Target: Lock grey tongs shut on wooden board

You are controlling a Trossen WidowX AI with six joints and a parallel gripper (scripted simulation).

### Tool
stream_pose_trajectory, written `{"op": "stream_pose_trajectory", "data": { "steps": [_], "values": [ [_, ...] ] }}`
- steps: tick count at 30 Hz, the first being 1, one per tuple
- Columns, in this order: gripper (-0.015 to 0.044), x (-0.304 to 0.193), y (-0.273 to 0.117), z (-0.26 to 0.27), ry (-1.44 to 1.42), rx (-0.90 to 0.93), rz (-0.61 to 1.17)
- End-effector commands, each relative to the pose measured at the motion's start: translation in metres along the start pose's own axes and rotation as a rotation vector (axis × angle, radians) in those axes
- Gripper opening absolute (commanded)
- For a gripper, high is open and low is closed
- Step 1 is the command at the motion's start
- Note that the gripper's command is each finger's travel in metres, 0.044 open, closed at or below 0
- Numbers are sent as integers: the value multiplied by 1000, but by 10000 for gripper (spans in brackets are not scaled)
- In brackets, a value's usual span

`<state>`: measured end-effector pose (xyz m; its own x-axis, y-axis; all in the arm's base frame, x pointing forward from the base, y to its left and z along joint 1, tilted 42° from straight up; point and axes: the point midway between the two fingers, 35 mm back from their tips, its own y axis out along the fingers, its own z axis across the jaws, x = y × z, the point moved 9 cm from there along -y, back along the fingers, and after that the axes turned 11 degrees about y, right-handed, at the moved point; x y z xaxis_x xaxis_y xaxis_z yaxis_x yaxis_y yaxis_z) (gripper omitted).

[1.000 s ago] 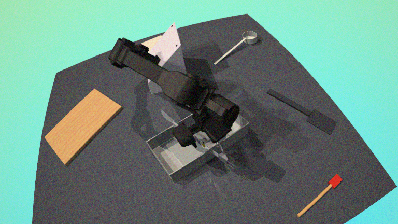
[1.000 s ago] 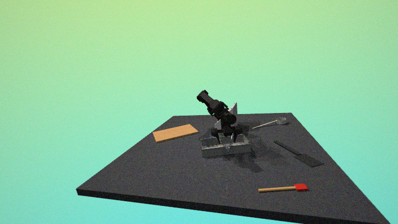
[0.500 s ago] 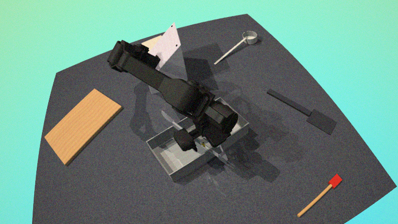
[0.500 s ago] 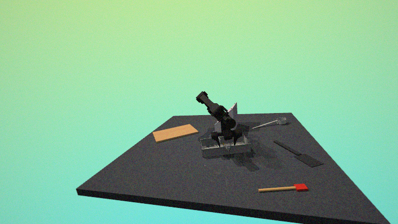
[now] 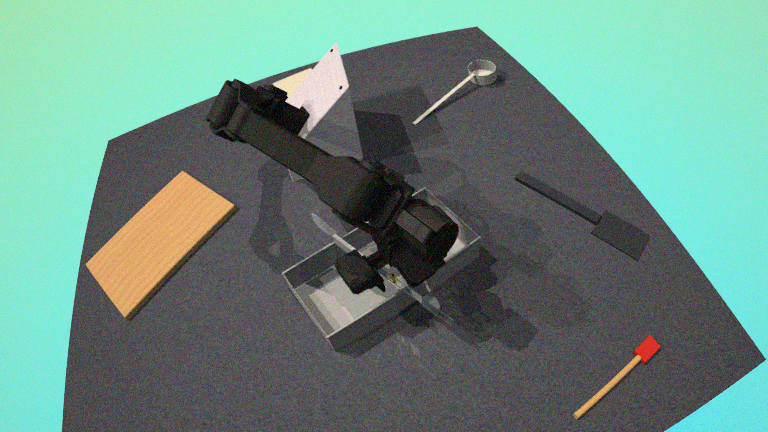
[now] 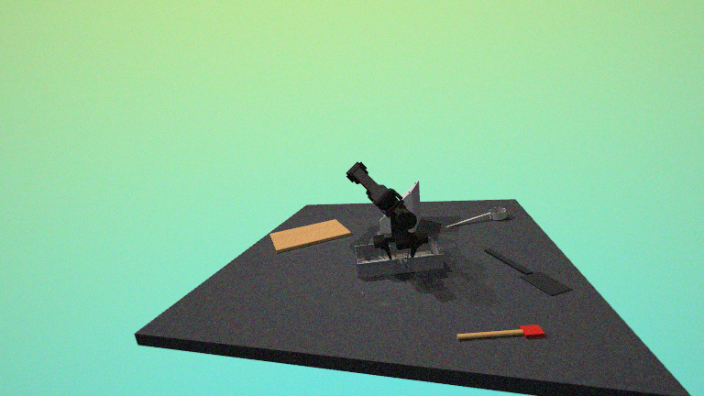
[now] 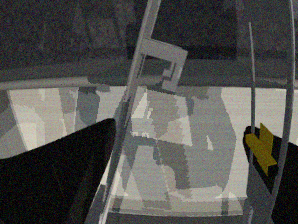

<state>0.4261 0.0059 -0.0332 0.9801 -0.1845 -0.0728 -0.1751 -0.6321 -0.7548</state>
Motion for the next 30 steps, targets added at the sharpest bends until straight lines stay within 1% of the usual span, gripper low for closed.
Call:
{"op": "stream_pose_trajectory", "data": {
  "steps": [1,30],
  "values": [
    [315,0,0,0,0,0,1],
    [121,0,0,0,0,0,1]
  ]
}}
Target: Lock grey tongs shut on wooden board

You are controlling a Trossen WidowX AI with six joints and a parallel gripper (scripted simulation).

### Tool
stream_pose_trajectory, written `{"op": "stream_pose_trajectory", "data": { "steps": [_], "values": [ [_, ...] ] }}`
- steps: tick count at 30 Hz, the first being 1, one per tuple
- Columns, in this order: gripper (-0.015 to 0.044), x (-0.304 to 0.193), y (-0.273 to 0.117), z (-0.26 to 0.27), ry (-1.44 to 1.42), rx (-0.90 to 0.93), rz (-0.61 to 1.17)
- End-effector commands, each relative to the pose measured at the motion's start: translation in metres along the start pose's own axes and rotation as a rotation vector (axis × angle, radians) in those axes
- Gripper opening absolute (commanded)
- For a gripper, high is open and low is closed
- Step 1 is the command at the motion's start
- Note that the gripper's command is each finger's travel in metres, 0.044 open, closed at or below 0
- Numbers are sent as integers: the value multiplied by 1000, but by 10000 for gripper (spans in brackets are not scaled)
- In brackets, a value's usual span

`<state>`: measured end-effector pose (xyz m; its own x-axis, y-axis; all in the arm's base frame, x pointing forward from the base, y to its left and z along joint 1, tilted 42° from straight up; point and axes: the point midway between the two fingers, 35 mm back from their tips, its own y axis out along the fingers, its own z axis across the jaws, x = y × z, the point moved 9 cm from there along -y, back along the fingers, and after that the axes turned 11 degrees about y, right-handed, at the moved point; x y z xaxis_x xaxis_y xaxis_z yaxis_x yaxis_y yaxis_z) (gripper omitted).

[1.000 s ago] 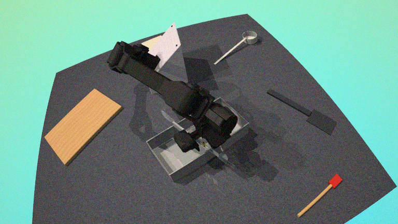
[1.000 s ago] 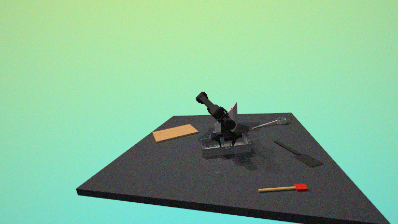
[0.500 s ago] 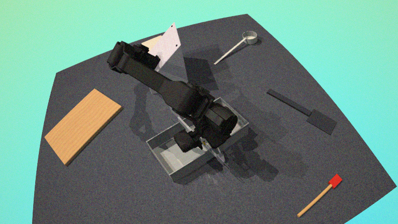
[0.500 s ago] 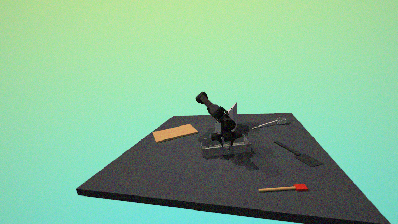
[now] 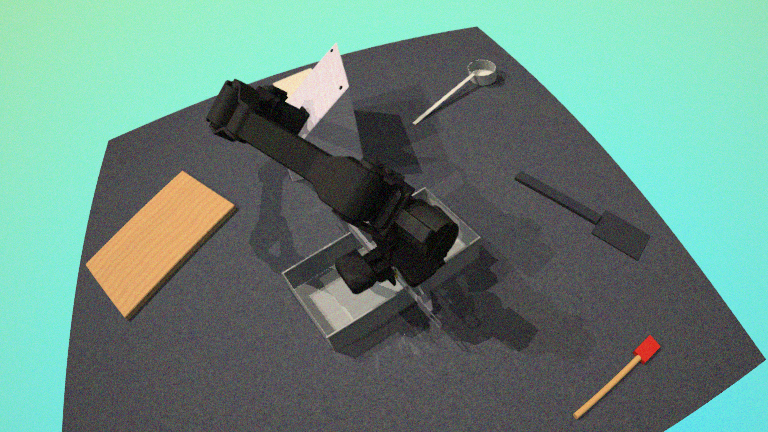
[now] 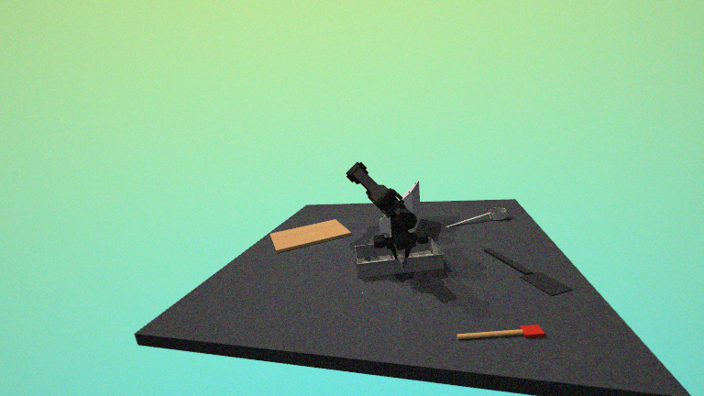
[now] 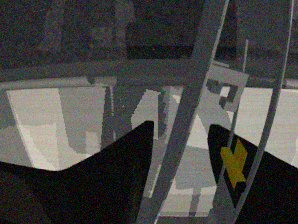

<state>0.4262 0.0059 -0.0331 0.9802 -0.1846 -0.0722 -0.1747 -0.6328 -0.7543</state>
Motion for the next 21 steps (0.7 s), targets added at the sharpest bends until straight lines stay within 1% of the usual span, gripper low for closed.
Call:
{"op": "stream_pose_trajectory", "data": {
  "steps": [1,16,21],
  "values": [
    [115,0,0,0,0,1,1],
    [15,0,0,0,0,1,1],
    [-117,0,0,0,0,1,1]
  ]
}}
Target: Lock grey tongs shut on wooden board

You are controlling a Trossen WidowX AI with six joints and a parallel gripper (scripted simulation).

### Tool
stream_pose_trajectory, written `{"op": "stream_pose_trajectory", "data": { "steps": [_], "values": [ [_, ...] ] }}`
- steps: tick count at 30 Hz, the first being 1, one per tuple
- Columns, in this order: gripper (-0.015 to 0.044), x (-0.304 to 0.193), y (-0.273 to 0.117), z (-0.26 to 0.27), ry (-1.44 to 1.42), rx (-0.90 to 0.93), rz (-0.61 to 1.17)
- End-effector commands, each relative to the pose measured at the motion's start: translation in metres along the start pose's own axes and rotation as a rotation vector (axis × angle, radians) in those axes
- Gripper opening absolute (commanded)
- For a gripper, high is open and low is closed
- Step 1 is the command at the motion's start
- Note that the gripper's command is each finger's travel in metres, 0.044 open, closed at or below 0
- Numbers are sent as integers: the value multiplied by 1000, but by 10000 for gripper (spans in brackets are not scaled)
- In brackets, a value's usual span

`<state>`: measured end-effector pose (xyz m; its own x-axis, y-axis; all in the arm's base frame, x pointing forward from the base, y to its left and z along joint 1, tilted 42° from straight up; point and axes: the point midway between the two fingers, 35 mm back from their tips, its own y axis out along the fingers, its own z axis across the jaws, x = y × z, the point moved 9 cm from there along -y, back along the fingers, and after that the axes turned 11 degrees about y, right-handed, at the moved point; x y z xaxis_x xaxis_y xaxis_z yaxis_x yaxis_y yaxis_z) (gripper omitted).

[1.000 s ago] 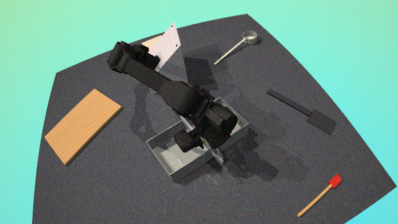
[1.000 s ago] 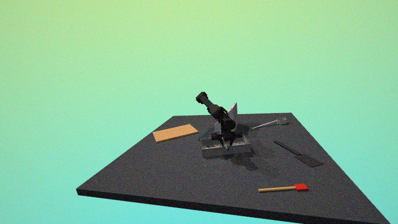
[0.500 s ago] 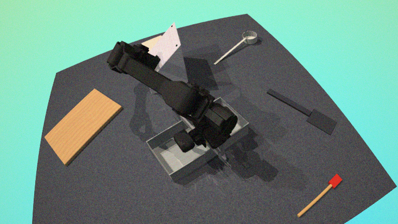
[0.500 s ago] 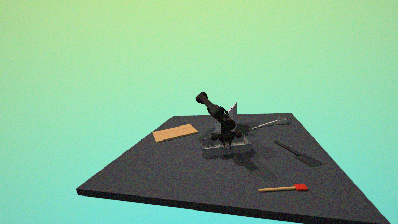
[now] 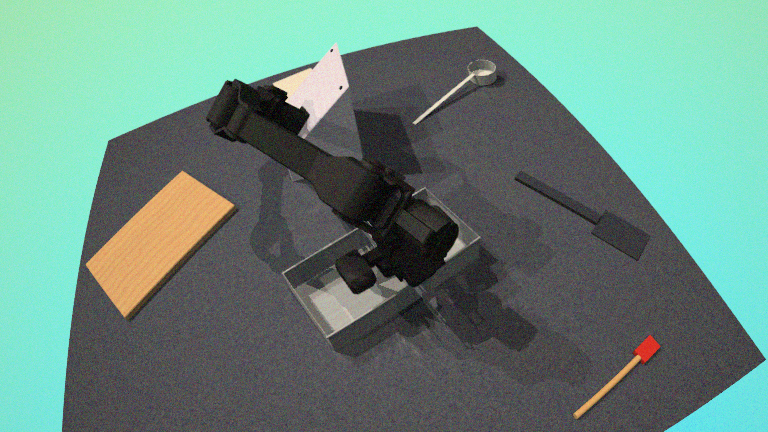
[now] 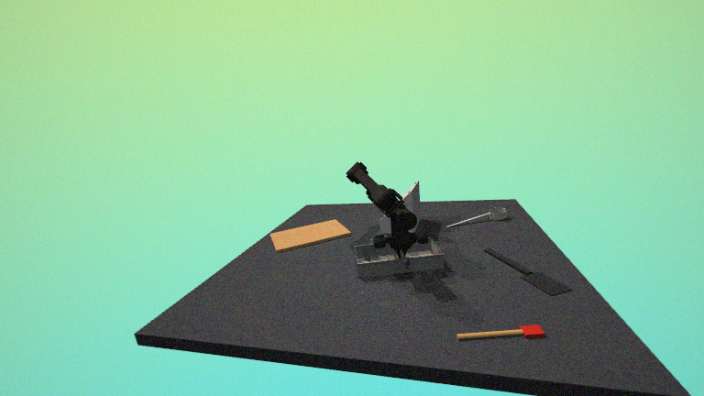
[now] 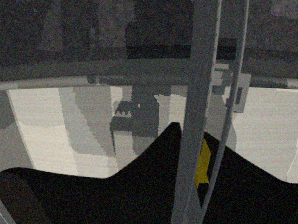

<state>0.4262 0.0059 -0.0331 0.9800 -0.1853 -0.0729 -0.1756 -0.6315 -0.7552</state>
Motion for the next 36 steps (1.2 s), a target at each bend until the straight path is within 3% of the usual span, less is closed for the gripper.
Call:
{"op": "stream_pose_trajectory", "data": {
  "steps": [1,9,19,36],
  "values": [
    [-143,0,0,0,0,-1,0],
    [-150,3,-12,1,-1,1,0],
    [-150,0,-127,2,-5,0,1],
    [-150,1,-128,-10,-37,-3,-1]
  ]
}}
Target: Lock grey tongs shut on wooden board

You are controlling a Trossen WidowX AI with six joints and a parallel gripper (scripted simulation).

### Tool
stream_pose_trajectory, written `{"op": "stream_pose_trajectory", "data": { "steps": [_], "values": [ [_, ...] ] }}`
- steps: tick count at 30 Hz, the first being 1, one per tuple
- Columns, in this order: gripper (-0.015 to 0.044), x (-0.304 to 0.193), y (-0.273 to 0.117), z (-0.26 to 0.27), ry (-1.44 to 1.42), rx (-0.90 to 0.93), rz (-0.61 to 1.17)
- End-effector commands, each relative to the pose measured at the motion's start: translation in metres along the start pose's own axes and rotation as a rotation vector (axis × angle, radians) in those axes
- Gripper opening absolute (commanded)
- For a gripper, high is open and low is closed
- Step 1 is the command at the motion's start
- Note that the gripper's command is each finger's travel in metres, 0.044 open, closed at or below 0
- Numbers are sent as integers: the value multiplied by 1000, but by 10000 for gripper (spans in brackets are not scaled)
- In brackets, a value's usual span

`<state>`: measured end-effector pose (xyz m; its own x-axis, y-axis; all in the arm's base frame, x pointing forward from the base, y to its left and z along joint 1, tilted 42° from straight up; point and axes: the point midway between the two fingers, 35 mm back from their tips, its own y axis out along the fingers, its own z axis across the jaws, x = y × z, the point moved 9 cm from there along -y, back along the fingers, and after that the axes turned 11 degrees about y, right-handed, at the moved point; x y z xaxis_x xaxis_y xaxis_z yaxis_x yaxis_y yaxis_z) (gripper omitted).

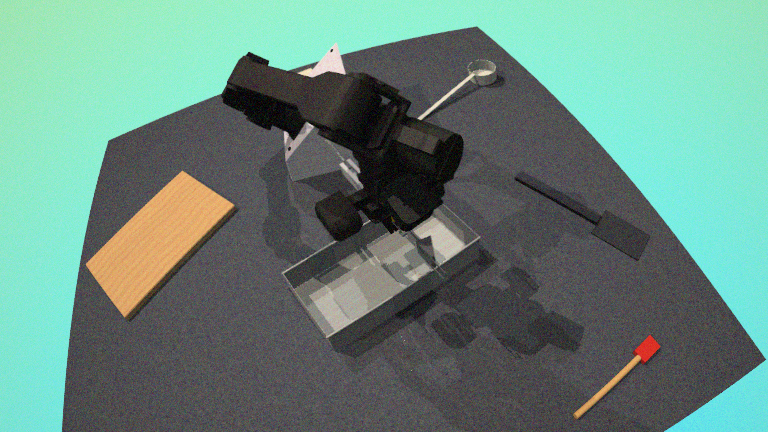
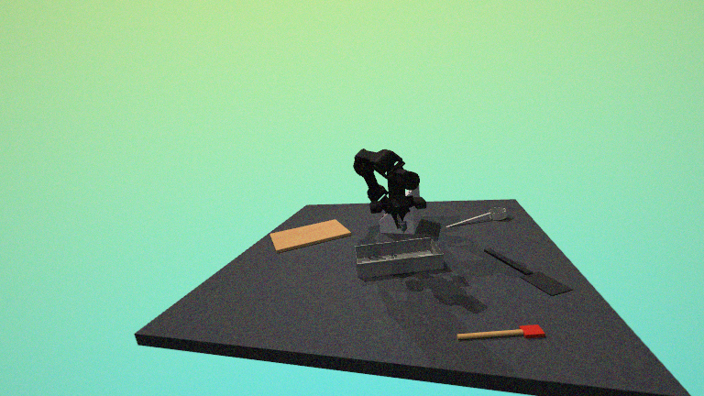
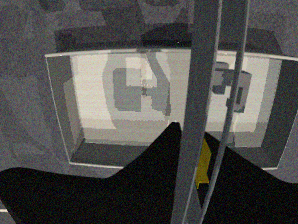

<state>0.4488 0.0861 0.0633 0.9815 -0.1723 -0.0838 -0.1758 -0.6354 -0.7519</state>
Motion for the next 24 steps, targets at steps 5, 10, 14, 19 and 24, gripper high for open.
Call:
{"op": "stream_pose_trajectory", "data": {
  "steps": [5,10,14,19,24],
  "values": [
    [-150,2,-4,-44,-108,10,-3],
    [-150,-1,-6,-80,-200,14,-5],
    [-150,-5,-7,-108,-273,17,-6],
    [-150,-13,-7,-142,-364,17,-8],
    [-150,-24,-7,-175,-455,15,-9]
  ]
}}
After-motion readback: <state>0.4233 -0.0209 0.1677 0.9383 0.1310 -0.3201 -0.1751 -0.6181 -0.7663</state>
